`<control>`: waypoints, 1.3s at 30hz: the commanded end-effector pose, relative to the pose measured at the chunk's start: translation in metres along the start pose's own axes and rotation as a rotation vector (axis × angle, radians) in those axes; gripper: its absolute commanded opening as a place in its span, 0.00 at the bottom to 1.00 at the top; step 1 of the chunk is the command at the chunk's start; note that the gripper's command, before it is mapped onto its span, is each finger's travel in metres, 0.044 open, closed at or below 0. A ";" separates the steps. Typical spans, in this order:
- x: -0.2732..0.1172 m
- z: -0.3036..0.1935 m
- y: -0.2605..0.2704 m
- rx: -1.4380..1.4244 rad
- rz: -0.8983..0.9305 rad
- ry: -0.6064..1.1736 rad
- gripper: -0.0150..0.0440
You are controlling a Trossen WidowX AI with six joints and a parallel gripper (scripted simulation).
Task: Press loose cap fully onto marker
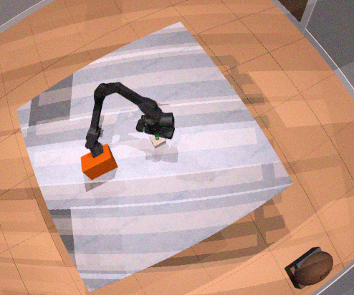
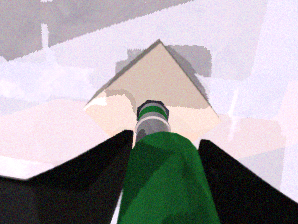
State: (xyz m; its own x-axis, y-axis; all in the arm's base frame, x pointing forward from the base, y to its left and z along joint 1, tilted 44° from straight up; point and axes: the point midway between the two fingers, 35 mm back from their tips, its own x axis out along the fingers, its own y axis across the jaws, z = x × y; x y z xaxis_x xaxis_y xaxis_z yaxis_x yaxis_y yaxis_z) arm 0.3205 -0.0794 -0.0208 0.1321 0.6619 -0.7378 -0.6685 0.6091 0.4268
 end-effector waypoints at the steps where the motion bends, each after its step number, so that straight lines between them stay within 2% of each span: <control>1: 0.028 -0.002 0.004 -0.006 0.045 0.020 0.25; 12: 0.043 0.001 0.008 -0.006 0.046 0.019 0.25; 39: 0.045 0.000 0.009 -0.006 0.046 0.019 0.25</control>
State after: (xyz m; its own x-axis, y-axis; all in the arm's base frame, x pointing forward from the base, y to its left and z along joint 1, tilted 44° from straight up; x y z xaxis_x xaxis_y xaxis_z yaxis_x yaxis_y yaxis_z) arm 0.3222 -0.0468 -0.0481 0.0923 0.6779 -0.7293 -0.6795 0.5783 0.4515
